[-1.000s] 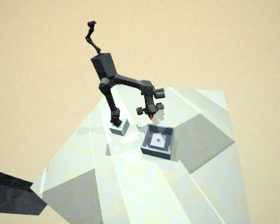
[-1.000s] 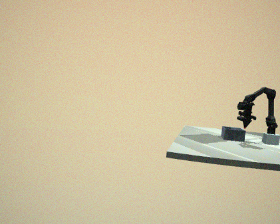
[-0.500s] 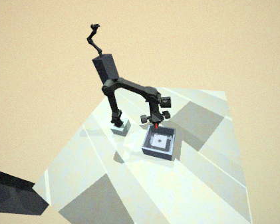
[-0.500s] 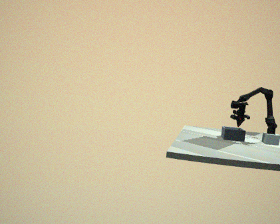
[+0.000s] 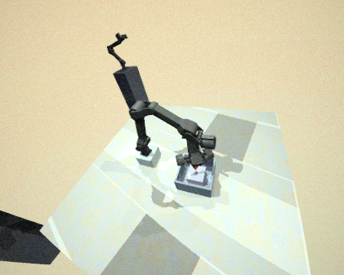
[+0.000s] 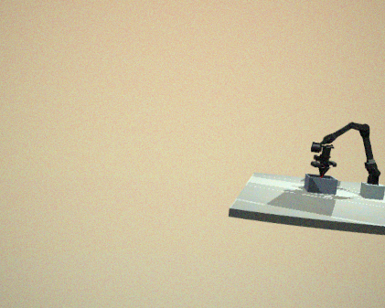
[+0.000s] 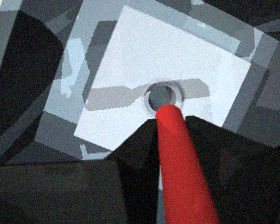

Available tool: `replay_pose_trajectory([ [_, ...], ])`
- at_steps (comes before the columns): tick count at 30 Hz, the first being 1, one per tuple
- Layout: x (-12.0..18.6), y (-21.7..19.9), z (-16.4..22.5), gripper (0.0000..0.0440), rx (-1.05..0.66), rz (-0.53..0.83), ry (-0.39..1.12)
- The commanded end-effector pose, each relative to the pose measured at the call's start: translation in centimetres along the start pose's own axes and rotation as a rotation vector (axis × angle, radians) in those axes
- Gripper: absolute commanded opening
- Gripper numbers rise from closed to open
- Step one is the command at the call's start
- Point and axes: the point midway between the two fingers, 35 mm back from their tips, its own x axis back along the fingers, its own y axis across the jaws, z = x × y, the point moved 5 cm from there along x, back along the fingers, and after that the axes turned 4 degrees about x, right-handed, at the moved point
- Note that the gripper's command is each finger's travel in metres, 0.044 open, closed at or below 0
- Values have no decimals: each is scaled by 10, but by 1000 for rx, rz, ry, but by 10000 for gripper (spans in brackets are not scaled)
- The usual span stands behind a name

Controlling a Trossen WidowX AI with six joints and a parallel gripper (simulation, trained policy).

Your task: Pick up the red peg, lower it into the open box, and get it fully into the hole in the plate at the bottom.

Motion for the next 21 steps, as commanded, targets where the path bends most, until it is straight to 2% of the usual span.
replay_pose_trajectory([
  [1, -13, 0, -2, 0, 31, -3, 26],
  [4, -23, -1, -2, 22, 59, -5, 51],
  [9, -38, 0, -5, 135, 79, -5, 90],
  [12, -41, 1, -13, 149, 95, -16, 93],
  [21, -33, 16, -39, 364, 82, -55, 136],
])
